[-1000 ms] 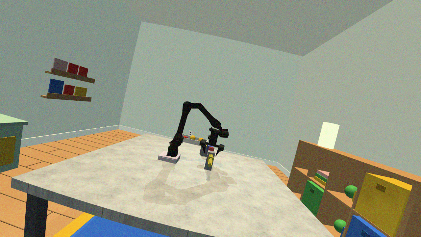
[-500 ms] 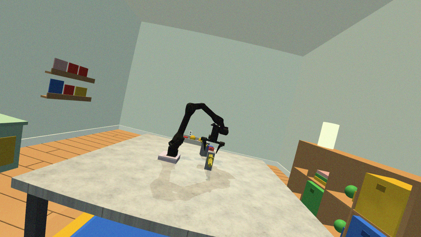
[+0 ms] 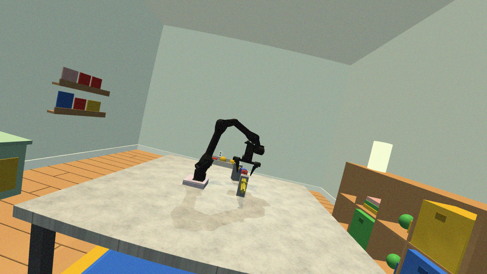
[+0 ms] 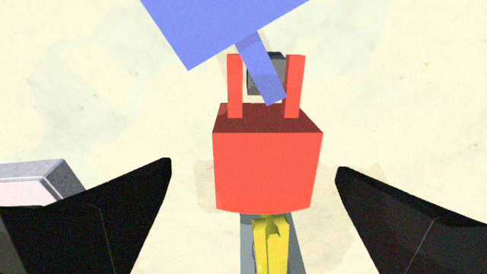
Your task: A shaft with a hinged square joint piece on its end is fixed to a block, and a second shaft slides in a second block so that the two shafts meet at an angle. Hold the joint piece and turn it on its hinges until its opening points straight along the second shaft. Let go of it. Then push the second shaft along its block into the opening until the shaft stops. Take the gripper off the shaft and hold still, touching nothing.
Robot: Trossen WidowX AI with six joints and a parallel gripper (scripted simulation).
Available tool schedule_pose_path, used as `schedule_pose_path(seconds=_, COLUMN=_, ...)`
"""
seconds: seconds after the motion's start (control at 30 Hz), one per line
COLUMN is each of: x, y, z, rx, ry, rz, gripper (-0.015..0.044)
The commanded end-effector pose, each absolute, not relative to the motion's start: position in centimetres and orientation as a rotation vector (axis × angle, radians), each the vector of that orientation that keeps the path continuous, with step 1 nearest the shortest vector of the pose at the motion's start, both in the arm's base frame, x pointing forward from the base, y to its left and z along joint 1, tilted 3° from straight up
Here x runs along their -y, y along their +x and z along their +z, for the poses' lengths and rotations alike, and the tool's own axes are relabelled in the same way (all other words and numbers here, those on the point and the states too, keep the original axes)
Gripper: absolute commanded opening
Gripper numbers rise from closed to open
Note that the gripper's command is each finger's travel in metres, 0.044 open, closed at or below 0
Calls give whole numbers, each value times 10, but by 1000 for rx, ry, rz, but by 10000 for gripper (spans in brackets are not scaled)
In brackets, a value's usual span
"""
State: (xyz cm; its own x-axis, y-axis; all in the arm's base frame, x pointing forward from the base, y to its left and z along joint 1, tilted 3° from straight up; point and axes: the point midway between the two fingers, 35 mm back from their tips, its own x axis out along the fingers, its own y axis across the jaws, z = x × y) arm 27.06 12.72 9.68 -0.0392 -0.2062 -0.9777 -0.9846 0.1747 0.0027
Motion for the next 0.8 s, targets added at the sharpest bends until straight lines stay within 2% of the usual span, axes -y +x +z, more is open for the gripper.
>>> schedule_pose_path(seconds=0.0, x=-129, y=275, z=116, rx=-1445, ry=-1126, rz=907, gripper=440)
schedule_pose_path(seconds=0.77, x=-122, y=268, z=225, rx=-1449, ry=-484, rz=422, gripper=440)
